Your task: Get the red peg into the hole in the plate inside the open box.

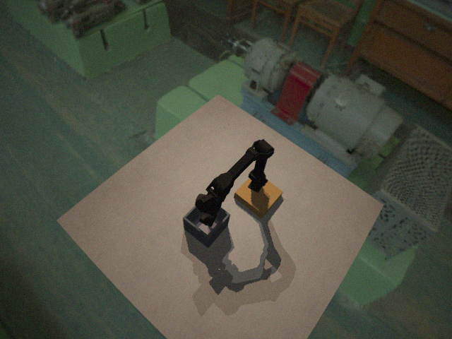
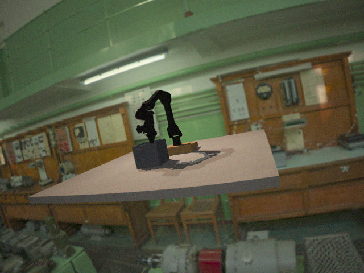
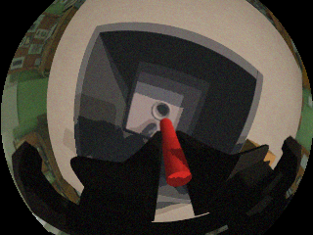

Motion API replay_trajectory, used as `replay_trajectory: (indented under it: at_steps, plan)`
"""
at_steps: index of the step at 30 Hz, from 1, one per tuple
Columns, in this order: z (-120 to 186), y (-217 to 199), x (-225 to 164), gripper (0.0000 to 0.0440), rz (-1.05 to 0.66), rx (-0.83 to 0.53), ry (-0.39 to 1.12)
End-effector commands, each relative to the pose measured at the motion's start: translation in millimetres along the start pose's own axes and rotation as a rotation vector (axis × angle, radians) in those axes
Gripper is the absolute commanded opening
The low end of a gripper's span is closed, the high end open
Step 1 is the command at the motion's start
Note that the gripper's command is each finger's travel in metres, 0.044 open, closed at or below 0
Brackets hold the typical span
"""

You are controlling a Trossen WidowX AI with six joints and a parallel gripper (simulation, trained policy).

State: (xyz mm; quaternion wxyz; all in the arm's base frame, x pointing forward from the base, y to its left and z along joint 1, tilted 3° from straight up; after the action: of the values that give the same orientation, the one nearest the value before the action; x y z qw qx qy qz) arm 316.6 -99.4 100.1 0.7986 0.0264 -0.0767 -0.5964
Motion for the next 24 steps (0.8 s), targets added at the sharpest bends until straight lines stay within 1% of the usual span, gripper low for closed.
replay_trajectory:
  at_steps: [1, 10, 12, 17, 21, 23, 24]
  plan:
    - [-10.0, -0.1, 2.2, 0.0001, 0.010, -0.007, 0.012]
    - [-33.5, 2.7, 5.6, 0.0000, 0.050, -0.017, 0.024]
    - [-36.8, 2.8, 6.6, 0.0008, 0.059, -0.024, 0.025]
    - [-42.6, 3.2, 7.4, 0.0107, 0.078, -0.045, 0.040]
    - [-40.3, 4.8, 8.1, 0.0120, 0.078, -0.036, 0.067]
    - [-37.6, 5.6, 10.2, 0.0139, 0.071, -0.026, 0.084]
    - [-36.1, 5.8, 11.7, 0.0157, 0.068, -0.021, 0.092]
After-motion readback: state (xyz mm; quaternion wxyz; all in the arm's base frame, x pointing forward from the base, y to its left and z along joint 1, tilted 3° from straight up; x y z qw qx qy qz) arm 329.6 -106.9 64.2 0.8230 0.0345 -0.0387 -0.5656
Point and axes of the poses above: the point midway between the two fingers, 35 mm back from their tips, its own z axis back along the fingers, its own y axis across the jaws, x = y × z, the point moved 1 cm from there along z, back along the fingers, and after that the axes turned 8 degrees about z, right-handed, at the moved point
